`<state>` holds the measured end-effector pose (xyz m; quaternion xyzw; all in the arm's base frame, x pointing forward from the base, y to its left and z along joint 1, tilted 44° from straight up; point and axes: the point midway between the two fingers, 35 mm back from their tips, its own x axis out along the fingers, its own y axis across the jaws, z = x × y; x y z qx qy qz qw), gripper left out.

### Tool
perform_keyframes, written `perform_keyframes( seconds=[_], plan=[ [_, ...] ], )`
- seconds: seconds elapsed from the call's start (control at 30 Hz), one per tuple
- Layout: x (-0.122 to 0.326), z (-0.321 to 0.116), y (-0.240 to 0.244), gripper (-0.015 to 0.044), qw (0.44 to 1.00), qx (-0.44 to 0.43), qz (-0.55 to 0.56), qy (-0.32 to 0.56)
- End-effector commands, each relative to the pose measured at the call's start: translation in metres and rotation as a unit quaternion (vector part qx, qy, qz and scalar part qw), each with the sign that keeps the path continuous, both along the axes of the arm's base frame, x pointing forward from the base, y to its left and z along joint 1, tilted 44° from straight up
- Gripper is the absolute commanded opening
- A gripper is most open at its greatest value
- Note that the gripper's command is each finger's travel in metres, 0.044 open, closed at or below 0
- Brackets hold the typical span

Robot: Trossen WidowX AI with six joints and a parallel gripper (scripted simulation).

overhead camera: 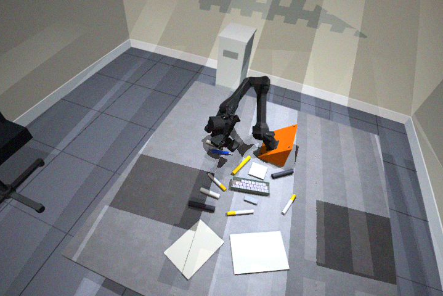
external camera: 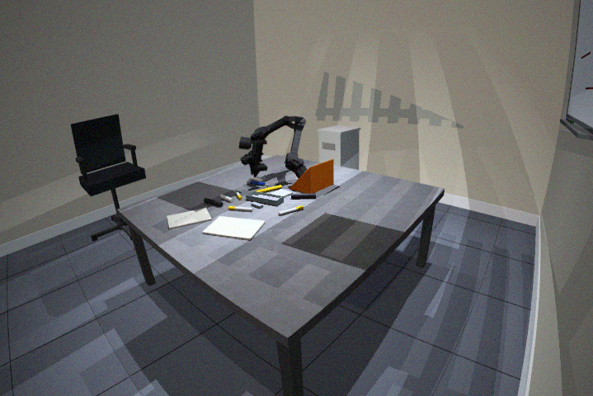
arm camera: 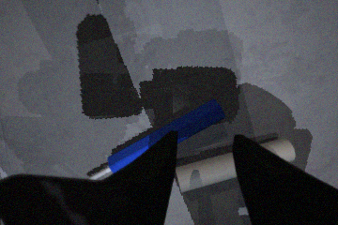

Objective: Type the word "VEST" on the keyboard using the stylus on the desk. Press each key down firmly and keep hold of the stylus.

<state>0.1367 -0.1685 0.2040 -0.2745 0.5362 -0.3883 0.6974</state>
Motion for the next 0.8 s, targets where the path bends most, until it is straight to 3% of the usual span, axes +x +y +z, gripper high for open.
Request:
perform_keyframes(
  seconds=[0.0, 0.13, 0.27, 0.53, 0.77],
  plan=[
    [0.001, 0.000, 0.000, 0.0150, 0.956, 0.054, 0.158, 0.241],
    [-0.002, -0.002, 0.003, 0.0150, 0.871, 0.098, 0.287, 0.386],
    [-0.005, -0.003, 0.007, 0.0150, 0.751, 0.137, 0.421, 0.489],
    [-0.011, -0.001, 0.017, 0.0150, 0.495, 0.167, 0.646, 0.557],
    [-0.011, 0.000, 0.018, 0.0150, 0.473, 0.166, 0.662, 0.557]
  ],
)
